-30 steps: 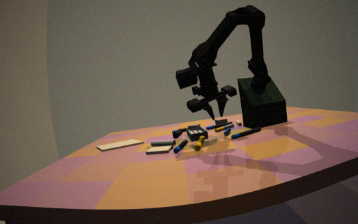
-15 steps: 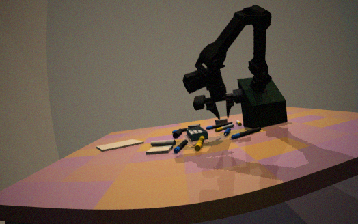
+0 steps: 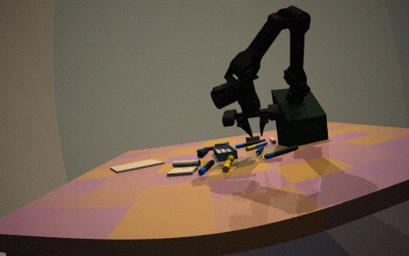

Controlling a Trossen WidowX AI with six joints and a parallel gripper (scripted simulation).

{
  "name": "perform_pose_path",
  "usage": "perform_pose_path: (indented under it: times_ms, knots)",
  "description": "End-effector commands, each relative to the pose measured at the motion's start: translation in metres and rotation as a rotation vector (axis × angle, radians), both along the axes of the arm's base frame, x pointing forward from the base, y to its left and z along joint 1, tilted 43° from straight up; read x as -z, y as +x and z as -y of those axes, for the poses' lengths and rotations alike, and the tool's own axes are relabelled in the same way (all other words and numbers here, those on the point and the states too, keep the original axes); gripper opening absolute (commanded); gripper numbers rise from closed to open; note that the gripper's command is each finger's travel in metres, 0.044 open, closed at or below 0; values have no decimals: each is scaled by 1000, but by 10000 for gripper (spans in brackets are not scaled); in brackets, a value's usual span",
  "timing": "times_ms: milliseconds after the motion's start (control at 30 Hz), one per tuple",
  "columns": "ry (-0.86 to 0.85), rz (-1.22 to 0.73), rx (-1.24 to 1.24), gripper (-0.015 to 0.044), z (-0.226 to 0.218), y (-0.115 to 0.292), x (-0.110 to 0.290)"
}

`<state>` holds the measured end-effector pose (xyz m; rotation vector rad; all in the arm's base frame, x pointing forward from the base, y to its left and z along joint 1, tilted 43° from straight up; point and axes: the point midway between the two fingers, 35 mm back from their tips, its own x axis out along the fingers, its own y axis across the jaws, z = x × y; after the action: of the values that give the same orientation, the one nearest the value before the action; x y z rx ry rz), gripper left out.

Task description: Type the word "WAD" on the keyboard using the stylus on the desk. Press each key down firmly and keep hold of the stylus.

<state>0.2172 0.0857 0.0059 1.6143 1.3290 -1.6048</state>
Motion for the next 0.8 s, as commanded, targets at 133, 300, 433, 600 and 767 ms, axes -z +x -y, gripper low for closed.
perform_pose_path:
  times_ms: [133, 300, 433, 600, 767]
  knots:
    - [-3, -1, 3, 150, -4, 0, 5]
    - [-3, -1, 3, 150, -7, 0, 8]
    - [-3, -1, 3, 150, -9, 0, 10]
    - [-3, -1, 3, 150, -11, 1, 13]
    - [-3, -1, 3, 150, -14, 1, 16]
